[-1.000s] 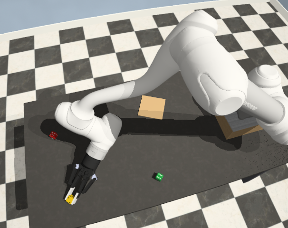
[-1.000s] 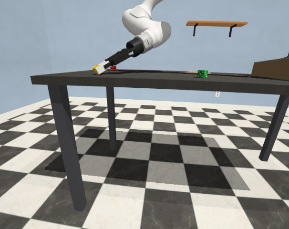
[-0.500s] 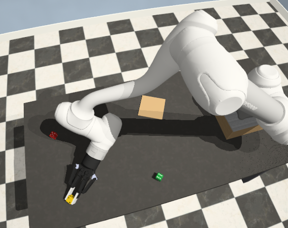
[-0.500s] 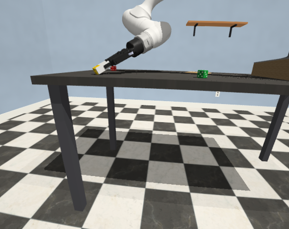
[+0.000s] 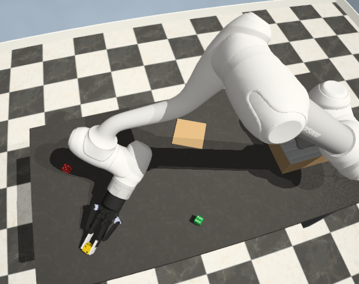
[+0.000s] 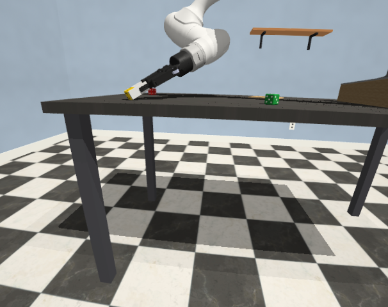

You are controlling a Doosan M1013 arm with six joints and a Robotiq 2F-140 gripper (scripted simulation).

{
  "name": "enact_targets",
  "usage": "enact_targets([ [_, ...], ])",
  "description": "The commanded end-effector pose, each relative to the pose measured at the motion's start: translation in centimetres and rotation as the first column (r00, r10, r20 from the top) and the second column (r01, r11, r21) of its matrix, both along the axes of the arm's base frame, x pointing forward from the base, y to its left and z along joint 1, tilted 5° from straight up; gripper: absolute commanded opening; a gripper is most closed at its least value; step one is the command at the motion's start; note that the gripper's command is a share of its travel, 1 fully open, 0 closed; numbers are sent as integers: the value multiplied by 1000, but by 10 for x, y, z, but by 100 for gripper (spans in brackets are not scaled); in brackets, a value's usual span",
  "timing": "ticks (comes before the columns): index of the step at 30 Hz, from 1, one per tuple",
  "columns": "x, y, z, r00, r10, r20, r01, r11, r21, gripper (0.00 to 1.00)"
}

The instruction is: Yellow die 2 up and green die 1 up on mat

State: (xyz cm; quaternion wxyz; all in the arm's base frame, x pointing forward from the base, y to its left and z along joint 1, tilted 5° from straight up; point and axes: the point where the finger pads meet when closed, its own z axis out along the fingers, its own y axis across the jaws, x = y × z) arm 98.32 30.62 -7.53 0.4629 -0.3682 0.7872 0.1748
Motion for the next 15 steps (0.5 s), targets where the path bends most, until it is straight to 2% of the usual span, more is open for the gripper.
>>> enact_targets([
  [1, 0, 0, 0, 1000, 0, 0, 0, 1000, 0, 24],
  [15, 0, 0, 0, 1000, 0, 0, 0, 1000, 0, 33],
])
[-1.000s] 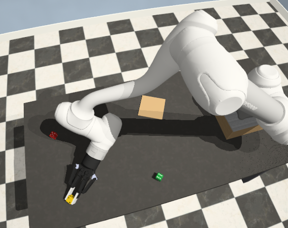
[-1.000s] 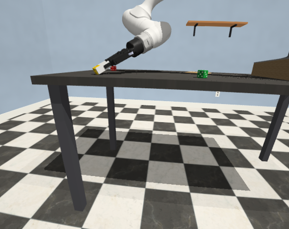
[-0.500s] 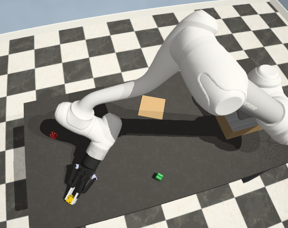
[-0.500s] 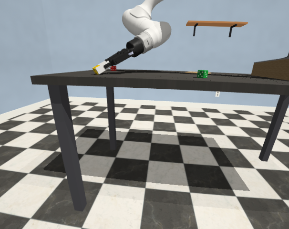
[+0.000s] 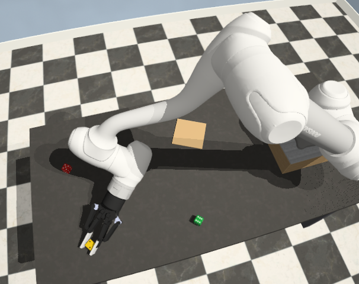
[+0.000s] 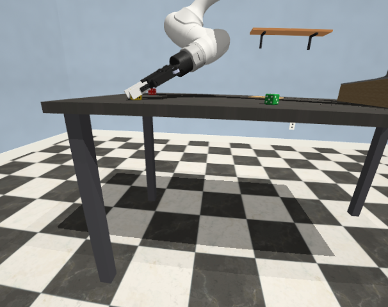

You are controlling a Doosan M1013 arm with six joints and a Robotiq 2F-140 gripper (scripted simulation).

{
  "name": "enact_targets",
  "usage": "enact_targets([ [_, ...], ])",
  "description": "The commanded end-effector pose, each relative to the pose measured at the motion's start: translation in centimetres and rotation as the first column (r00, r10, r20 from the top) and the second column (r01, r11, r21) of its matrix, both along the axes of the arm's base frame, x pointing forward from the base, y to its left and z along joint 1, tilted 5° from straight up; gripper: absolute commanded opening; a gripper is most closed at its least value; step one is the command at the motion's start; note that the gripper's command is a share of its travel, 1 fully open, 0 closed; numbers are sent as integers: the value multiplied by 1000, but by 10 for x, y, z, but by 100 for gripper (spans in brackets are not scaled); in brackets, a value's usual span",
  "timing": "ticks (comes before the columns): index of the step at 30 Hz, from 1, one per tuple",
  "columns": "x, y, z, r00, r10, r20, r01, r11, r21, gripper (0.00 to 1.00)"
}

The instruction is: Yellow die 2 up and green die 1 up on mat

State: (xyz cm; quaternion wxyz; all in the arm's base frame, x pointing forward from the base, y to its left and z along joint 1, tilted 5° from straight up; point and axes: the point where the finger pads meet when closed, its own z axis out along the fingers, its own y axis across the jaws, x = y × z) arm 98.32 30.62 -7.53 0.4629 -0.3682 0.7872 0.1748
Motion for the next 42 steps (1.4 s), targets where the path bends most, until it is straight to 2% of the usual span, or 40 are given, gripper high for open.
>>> enact_targets([
  [1, 0, 0, 0, 1000, 0, 0, 0, 1000, 0, 33],
  [3, 0, 0, 0, 1000, 0, 0, 0, 1000, 0, 35],
  [42, 0, 0, 0, 1000, 0, 0, 0, 1000, 0, 35],
])
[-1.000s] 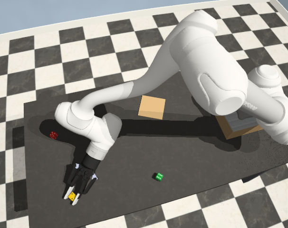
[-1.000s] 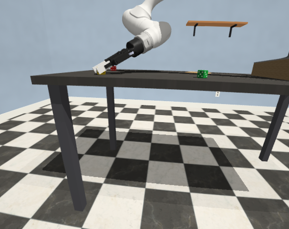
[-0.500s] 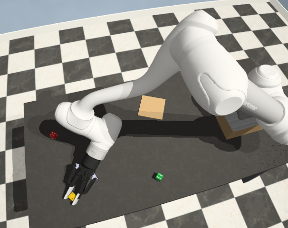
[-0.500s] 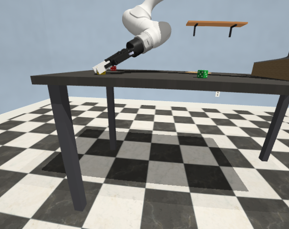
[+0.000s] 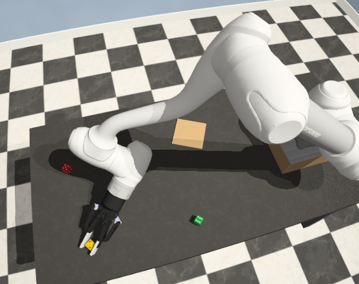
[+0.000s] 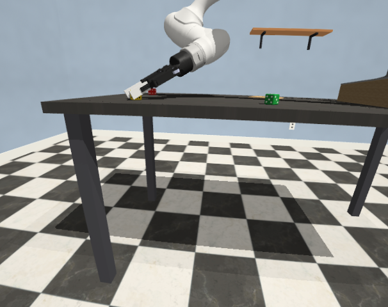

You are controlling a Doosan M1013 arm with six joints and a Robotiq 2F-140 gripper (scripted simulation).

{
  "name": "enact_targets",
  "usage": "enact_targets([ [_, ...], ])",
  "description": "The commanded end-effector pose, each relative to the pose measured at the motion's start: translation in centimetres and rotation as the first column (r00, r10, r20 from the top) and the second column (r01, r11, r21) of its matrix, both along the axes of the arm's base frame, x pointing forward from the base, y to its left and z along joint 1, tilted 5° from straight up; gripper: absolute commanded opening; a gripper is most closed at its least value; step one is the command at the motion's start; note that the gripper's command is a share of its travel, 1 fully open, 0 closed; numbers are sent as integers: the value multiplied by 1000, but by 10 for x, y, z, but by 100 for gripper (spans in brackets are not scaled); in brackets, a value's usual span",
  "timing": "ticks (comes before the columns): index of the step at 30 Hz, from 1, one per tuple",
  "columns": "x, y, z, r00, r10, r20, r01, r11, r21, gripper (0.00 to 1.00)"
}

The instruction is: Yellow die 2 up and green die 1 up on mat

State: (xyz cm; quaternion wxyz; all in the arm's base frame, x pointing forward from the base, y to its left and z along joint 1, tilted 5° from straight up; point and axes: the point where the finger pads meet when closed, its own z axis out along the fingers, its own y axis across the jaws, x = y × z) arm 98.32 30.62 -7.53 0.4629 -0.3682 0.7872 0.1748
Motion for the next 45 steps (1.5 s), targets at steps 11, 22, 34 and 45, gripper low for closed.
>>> enact_targets([
  [11, -3, -3, 3, 1000, 0, 0, 0, 1000, 0, 35],
  [22, -25, -26, 22, 1000, 0, 0, 0, 1000, 0, 35],
  [34, -30, -31, 27, 1000, 0, 0, 0, 1000, 0, 35],
  [45, -30, -28, 55, 1000, 0, 0, 0, 1000, 0, 35],
])
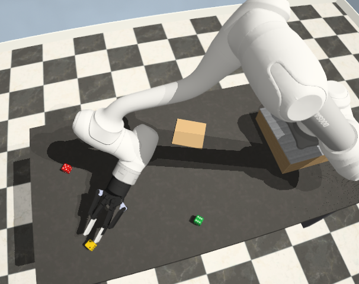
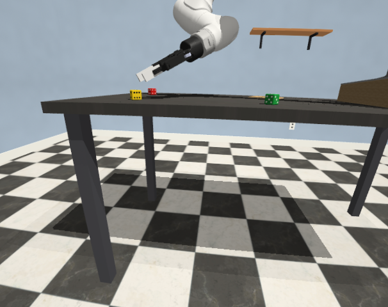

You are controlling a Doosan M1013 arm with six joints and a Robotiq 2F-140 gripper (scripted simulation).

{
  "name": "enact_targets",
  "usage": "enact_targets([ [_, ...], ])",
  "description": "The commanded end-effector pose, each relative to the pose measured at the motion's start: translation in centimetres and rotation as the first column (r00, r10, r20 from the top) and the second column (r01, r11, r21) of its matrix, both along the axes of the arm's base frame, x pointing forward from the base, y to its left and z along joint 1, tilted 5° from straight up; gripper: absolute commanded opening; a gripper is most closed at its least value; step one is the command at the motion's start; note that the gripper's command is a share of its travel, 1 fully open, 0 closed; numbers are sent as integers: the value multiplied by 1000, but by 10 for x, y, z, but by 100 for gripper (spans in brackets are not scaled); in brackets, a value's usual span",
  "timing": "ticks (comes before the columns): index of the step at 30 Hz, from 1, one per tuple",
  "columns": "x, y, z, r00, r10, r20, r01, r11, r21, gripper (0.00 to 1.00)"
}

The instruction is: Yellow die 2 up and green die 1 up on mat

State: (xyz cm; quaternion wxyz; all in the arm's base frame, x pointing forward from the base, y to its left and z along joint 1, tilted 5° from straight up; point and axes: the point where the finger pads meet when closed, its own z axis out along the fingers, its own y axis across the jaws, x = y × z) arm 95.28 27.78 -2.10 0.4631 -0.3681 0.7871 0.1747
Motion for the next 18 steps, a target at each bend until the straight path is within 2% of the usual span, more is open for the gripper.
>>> enact_targets([
  [1, 0, 0, 6, 1000, 0, 0, 0, 1000, 0, 35],
  [8, -1, 2, 29, 1000, 0, 0, 0, 1000, 0, 35],
  [18, 0, 9, 33, 1000, 15, -4, -15, 1000, 6, 35],
])
